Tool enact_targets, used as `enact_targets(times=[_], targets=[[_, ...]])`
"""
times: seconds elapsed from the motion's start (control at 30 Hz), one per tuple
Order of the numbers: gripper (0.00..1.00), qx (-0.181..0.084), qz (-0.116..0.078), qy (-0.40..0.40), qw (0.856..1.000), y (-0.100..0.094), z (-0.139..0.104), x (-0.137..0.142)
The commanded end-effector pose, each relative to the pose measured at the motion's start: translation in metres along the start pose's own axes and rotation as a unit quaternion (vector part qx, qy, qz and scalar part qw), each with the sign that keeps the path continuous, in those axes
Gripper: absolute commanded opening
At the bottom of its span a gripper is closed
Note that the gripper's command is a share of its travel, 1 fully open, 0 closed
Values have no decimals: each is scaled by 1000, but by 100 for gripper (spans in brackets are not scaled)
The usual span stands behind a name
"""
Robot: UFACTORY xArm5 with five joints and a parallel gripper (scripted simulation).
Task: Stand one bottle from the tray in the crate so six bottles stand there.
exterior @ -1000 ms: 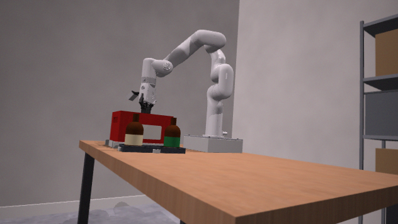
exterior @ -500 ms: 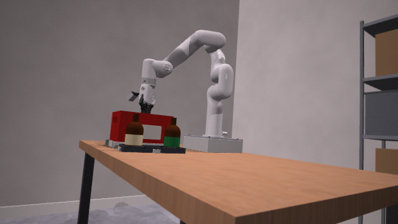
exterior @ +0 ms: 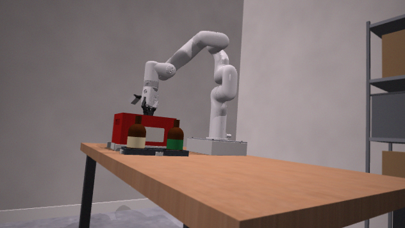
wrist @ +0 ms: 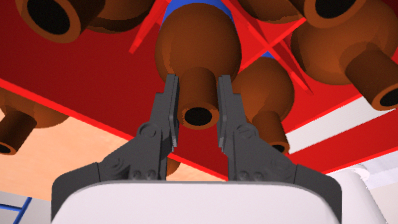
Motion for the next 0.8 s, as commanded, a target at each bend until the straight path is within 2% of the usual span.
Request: enact_targets(times=[0.0, 0.77], targets=[[0, 1, 2, 0, 1000, 1, 1, -1], [0, 1, 2, 0, 1000, 6, 1, -1]])
Point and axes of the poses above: the point where the finger pads meet when closed, its own y axis out along the fingers, its own x axis across the jaws, z = x × y, the point moved 2 cm from there along -y, back along the fingers, and after that the axes turned 4 degrees about y, right-handed, at the moved point
